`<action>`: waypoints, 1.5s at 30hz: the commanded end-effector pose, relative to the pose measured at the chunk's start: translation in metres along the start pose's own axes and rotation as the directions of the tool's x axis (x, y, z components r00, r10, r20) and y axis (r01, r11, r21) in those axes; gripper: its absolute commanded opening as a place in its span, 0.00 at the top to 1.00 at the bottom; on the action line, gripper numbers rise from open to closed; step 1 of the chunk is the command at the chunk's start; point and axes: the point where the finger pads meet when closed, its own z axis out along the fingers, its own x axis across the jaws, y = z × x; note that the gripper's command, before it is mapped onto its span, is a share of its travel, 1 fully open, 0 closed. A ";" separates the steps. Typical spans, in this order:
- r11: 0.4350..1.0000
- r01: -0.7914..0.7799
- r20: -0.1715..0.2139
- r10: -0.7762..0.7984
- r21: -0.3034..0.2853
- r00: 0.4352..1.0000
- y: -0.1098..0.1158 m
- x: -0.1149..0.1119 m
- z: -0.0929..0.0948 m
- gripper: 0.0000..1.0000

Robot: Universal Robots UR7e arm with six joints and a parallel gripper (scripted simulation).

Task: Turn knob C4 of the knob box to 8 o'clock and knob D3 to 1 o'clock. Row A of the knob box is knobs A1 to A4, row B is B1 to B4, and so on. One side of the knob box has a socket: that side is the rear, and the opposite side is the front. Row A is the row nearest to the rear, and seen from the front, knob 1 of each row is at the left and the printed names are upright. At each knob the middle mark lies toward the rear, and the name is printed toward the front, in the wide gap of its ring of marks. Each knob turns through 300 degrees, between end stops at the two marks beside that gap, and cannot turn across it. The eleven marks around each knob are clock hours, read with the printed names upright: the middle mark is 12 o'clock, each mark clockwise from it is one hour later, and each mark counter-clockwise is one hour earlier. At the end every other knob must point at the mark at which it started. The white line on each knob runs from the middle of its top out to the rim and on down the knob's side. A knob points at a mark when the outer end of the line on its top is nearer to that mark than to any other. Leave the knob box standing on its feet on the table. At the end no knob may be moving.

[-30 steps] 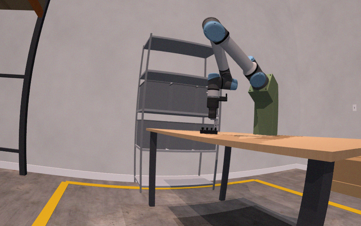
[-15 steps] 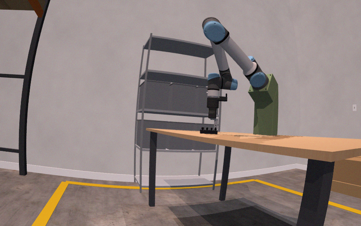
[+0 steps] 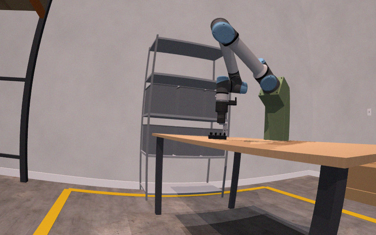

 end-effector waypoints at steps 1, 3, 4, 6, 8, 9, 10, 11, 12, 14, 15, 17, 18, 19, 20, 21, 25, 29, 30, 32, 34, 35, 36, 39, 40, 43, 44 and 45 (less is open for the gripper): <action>1.000 0.004 -0.002 -0.004 -0.001 1.000 0.001 0.001 0.000 0.70; 1.000 0.006 -0.002 -0.006 -0.001 1.000 0.001 0.001 0.000 0.70; 1.000 0.008 -0.002 -0.008 -0.001 1.000 0.001 0.001 0.000 0.70; 1.000 0.011 -0.002 -0.011 -0.001 1.000 0.001 0.001 0.000 0.70; 1.000 0.011 -0.002 -0.011 -0.001 1.000 0.001 0.001 0.000 0.70; 1.000 0.013 -0.002 -0.013 -0.001 1.000 0.001 0.001 0.000 0.70; 1.000 0.016 -0.002 -0.016 -0.001 1.000 0.001 0.001 0.000 0.70; 1.000 0.019 -0.002 -0.019 -0.001 1.000 0.001 0.001 0.000 0.70; 1.000 0.022 -0.002 -0.022 -0.001 1.000 0.001 0.001 0.000 0.70; 1.000 0.031 -0.002 -0.031 -0.001 1.000 0.001 0.002 0.000 0.70; 0.999 0.035 -0.002 -0.035 -0.001 0.999 0.001 0.002 0.000 0.70; 0.999 0.046 -0.002 -0.046 -0.002 0.999 0.001 0.002 0.000 0.70; 0.999 0.053 -0.002 -0.053 -0.002 0.999 0.001 0.002 0.000 0.70; 0.998 0.060 -0.002 -0.060 -0.002 0.998 0.001 0.002 0.000 0.70; 0.998 0.067 -0.002 -0.067 -0.002 0.998 0.001 0.002 0.000 0.70; 0.997 0.075 -0.002 -0.075 -0.002 0.997 0.001 0.002 0.000 0.70; 0.996 0.092 -0.002 -0.092 -0.002 0.996 0.002 0.002 0.000 0.70; 0.991 0.133 -0.002 -0.133 -0.003 0.991 0.002 0.002 0.000 0.70; 0.989 0.145 -0.002 -0.145 -0.003 0.989 0.002 0.002 0.000 0.70; 0.985 0.170 -0.001 -0.170 -0.003 0.985 0.002 0.002 0.000 0.70; 0.980 0.197 -0.001 -0.197 -0.003 0.980 0.002 0.002 0.000 0.70; 0.977 0.211 -0.001 -0.211 -0.003 0.977 0.002 0.002 0.000 0.70; 0.974 0.226 -0.001 -0.226 -0.003 0.974 0.002 0.002 0.000 0.70; 0.962 0.273 -0.001 -0.273 -0.003 0.962 0.002 0.002 0.000 0.70; 0.957 0.289 -0.001 -0.289 -0.003 0.957 0.002 0.002 0.000 0.70; 0.952 0.306 -0.001 -0.306 -0.003 0.952 0.002 0.002 0.000 0.70; 0.946 0.323 -0.001 -0.323 -0.003 0.946 0.002 0.002 0.000 0.70; 0.940 0.341 -0.001 -0.341 -0.003 0.940 0.002 0.002 0.000 0.70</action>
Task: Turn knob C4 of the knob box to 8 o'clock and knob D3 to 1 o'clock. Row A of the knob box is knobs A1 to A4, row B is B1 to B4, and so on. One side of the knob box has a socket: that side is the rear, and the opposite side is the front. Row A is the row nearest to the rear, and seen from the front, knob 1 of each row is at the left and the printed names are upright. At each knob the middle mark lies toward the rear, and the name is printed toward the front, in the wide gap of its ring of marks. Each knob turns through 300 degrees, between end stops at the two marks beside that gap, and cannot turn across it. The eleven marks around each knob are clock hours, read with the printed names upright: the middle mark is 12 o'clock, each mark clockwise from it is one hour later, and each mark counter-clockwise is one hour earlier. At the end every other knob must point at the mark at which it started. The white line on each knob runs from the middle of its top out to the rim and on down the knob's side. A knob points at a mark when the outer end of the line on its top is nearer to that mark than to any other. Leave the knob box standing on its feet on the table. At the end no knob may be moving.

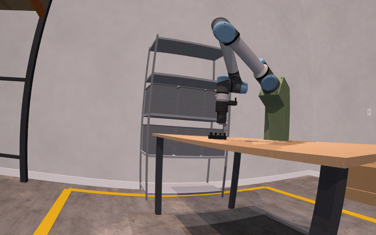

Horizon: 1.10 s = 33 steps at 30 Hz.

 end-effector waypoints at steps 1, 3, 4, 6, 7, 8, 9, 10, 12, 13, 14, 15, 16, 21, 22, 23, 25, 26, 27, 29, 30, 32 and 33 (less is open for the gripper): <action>0.994 0.114 -0.004 -0.114 -0.001 0.994 0.002 0.001 0.000 0.70; 0.988 0.153 -0.003 -0.153 -0.001 0.988 0.002 0.001 0.000 0.70; 0.985 0.172 -0.003 -0.172 -0.001 0.985 0.002 0.001 0.000 0.70; 0.977 0.213 -0.003 -0.213 -0.002 0.977 0.002 0.001 0.000 0.70; 0.972 0.234 -0.003 -0.234 -0.002 0.972 0.002 0.001 0.000 0.70; 0.967 0.255 -0.003 -0.255 -0.002 0.967 0.002 0.001 0.000 0.70; 0.961 0.276 -0.003 -0.276 -0.002 0.961 0.002 0.001 0.000 0.70; 0.956 0.294 -0.003 -0.294 -0.002 0.956 0.002 0.001 0.000 0.70; 0.944 0.330 -0.003 -0.330 -0.002 0.944 0.002 0.001 0.000 0.70; 0.944 0.330 -0.003 -0.330 -0.002 0.944 0.002 0.001 0.000 0.70; 0.944 0.330 -0.003 -0.330 -0.002 0.944 0.002 0.001 0.000 0.70; 0.936 0.351 -0.004 -0.351 -0.002 0.936 0.002 0.002 0.000 0.70; 0.928 0.373 -0.004 -0.373 -0.002 0.928 0.002 0.002 0.000 0.70; 0.881 0.473 -0.004 -0.473 -0.001 0.881 0.001 0.002 0.000 0.70; 0.872 0.489 -0.004 -0.489 -0.001 0.872 0.001 0.002 0.000 0.70; 0.862 0.506 -0.004 -0.506 -0.001 0.862 0.000 0.002 0.000 0.70; 0.842 0.539 -0.005 -0.539 0.000 0.842 0.000 0.002 0.000 0.70; 0.831 0.556 -0.005 -0.556 -0.001 0.831 0.000 0.002 0.000 0.70; 0.820 0.572 -0.005 -0.572 -0.001 0.820 0.000 0.002 0.000 0.70; 0.797 0.604 -0.005 -0.604 -0.001 0.797 0.000 0.002 0.000 0.70; 0.797 0.604 -0.005 -0.604 -0.001 0.797 0.000 0.002 0.000 0.70; 0.782 0.623 -0.005 -0.623 -0.001 0.782 0.000 0.002 0.000 0.70; 0.767 0.641 -0.005 -0.641 -0.001 0.767 0.000 0.002 0.000 0.70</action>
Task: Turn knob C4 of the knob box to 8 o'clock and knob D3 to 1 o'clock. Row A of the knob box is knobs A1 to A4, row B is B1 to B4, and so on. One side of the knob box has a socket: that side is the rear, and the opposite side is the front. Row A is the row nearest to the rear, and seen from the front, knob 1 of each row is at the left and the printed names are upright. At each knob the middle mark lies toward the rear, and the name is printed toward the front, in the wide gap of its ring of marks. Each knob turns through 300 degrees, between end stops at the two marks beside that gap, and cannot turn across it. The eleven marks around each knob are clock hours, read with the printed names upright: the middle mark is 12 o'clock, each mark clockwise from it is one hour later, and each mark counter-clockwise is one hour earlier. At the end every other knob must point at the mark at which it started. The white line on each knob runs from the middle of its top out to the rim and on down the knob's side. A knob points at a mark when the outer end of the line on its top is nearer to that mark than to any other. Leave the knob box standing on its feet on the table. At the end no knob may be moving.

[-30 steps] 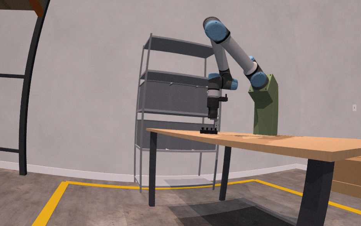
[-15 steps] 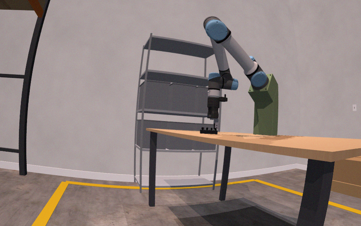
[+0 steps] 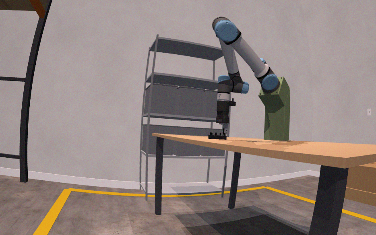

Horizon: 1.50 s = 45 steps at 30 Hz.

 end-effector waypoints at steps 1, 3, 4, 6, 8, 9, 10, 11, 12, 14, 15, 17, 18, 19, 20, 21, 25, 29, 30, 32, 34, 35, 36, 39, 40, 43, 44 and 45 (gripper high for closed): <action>0.991 0.137 -0.008 -0.137 -0.001 0.990 0.001 0.002 0.000 0.70; 0.983 0.183 -0.008 -0.183 -0.001 0.983 0.000 0.002 0.000 0.70; 0.979 0.205 -0.008 -0.205 -0.001 0.979 0.000 0.002 0.000 0.70; 0.970 0.242 -0.008 -0.242 -0.001 0.970 0.000 0.002 0.000 0.70; 0.960 0.280 -0.008 -0.280 -0.001 0.960 0.000 0.002 0.000 0.70; 0.954 0.299 -0.009 -0.299 -0.001 0.954 0.000 0.002 0.000 0.70; 0.948 0.318 -0.009 -0.318 -0.001 0.948 0.000 0.002 0.000 0.70; 0.942 0.336 -0.009 -0.336 -0.001 0.942 -0.001 0.002 0.000 0.70; 0.935 0.355 -0.009 -0.355 -0.002 0.935 -0.001 0.002 0.000 0.70; 0.928 0.374 -0.009 -0.374 -0.002 0.928 -0.001 0.002 0.000 0.70; 0.928 0.374 -0.009 -0.374 -0.002 0.928 -0.001 0.002 0.000 0.70; 0.912 0.411 -0.009 -0.411 -0.002 0.912 -0.001 0.002 0.000 0.70; 0.904 0.428 -0.009 -0.428 -0.002 0.904 -0.001 0.002 0.000 0.70; 0.895 0.445 -0.009 -0.445 -0.002 0.895 -0.001 0.002 0.000 0.70; 0.887 0.462 -0.009 -0.462 -0.002 0.887 -0.001 0.002 0.000 0.70; 0.878 0.479 -0.009 -0.479 -0.003 0.878 -0.001 0.002 0.000 0.70; 0.843 0.538 -0.009 -0.538 -0.003 0.843 -0.001 0.002 0.000 0.70; 0.809 0.588 -0.009 -0.588 -0.003 0.809 -0.001 0.002 0.000 0.70; 0.801 0.599 -0.009 -0.599 -0.003 0.801 -0.001 0.002 0.000 0.70; 0.801 0.599 -0.009 -0.599 -0.003 0.801 -0.001 0.002 0.000 0.70; 0.785 0.619 -0.008 -0.619 -0.003 0.785 -0.001 0.001 0.000 0.70; 0.777 0.629 -0.008 -0.629 -0.004 0.777 -0.001 0.001 0.000 0.70; 0.770 0.638 -0.008 -0.638 -0.004 0.770 -0.001 0.001 0.000 0.70; 0.749 0.663 -0.008 -0.663 -0.004 0.749 -0.001 0.001 0.000 0.70; 0.743 0.670 -0.008 -0.670 -0.004 0.743 -0.001 0.001 0.000 0.70; 0.725 0.688 -0.007 -0.688 -0.004 0.725 -0.001 0.001 0.000 0.70; 0.720 0.694 -0.007 -0.694 -0.004 0.720 -0.001 0.001 0.000 0.70; 0.715 0.699 -0.007 -0.699 -0.004 0.715 -0.001 0.001 0.000 0.70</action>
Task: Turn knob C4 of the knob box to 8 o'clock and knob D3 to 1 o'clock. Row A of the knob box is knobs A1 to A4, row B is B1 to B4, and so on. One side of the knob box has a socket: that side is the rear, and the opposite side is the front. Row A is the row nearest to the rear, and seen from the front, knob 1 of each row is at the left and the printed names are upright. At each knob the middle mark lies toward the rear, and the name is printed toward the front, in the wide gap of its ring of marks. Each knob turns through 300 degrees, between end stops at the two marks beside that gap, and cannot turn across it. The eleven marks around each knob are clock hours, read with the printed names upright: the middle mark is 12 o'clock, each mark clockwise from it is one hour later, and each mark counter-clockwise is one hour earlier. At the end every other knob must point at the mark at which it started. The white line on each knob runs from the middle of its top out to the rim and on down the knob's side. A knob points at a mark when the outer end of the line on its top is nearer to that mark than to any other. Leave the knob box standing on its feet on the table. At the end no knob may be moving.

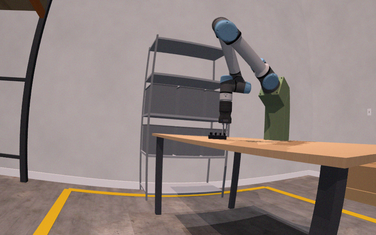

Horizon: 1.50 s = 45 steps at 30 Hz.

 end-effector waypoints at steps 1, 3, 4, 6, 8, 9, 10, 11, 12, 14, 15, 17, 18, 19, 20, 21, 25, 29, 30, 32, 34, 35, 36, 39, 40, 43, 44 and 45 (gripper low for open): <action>0.998 0.067 -0.004 -0.067 -0.002 0.998 0.000 0.001 0.000 0.70; 0.997 0.073 -0.004 -0.073 -0.002 0.997 0.000 0.001 0.000 0.70; 0.997 0.073 -0.004 -0.073 -0.002 0.997 0.000 0.001 0.000 0.70; 0.996 0.084 -0.003 -0.084 -0.002 0.996 0.000 0.001 0.000 0.70; 0.996 0.092 -0.003 -0.092 -0.002 0.996 0.000 0.001 0.000 0.70; 0.995 0.096 -0.003 -0.096 -0.002 0.995 0.000 0.001 0.000 0.70; 0.995 0.099 -0.003 -0.099 -0.002 0.995 0.000 0.001 0.000 0.70; 0.995 0.102 -0.002 -0.102 -0.002 0.995 0.000 0.001 0.000 0.70; 0.995 0.104 -0.002 -0.104 -0.002 0.995 0.001 0.001 0.000 0.70; 0.994 0.108 -0.002 -0.108 -0.002 0.994 0.001 0.000 0.000 0.70; 0.994 0.109 -0.002 -0.109 -0.002 0.994 0.001 0.000 0.000 0.70; 0.994 0.111 -0.002 -0.111 -0.002 0.994 0.001 0.000 0.000 0.70; 0.994 0.112 -0.002 -0.112 -0.002 0.994 0.001 0.000 0.000 0.70; 0.994 0.112 -0.002 -0.112 -0.002 0.994 0.001 0.000 0.000 0.70; 0.994 0.112 -0.002 -0.112 -0.002 0.994 0.001 0.000 0.000 0.70; 0.994 0.112 -0.002 -0.112 -0.002 0.994 0.001 0.000 0.000 0.70; 0.994 0.113 -0.001 -0.113 -0.002 0.994 0.001 0.000 0.000 0.70; 0.994 0.113 -0.001 -0.113 -0.002 0.994 0.001 0.000 0.000 0.70; 0.994 0.113 -0.001 -0.113 -0.002 0.994 0.001 0.000 0.000 0.70; 0.994 0.113 -0.001 -0.113 -0.002 0.994 0.001 0.000 0.000 0.70; 0.994 0.113 -0.001 -0.113 -0.002 0.994 0.001 0.000 0.000 0.70; 0.994 0.113 -0.001 -0.113 -0.002 0.994 0.001 0.000 0.000 0.54; 0.994 0.113 -0.001 -0.113 -0.002 0.994 0.001 0.000 0.000 0.54; 0.994 0.112 -0.001 -0.112 -0.002 0.994 0.001 0.000 0.000 0.54; 0.994 0.112 -0.002 -0.112 -0.002 0.994 0.001 0.000 0.000 0.54; 0.994 0.112 -0.002 -0.112 -0.002 0.994 0.001 0.000 0.000 0.54; 0.994 0.112 -0.002 -0.112 -0.002 0.994 0.001 0.000 0.000 0.54; 0.994 0.112 -0.002 -0.112 -0.002 0.994 0.001 0.000 0.000 0.54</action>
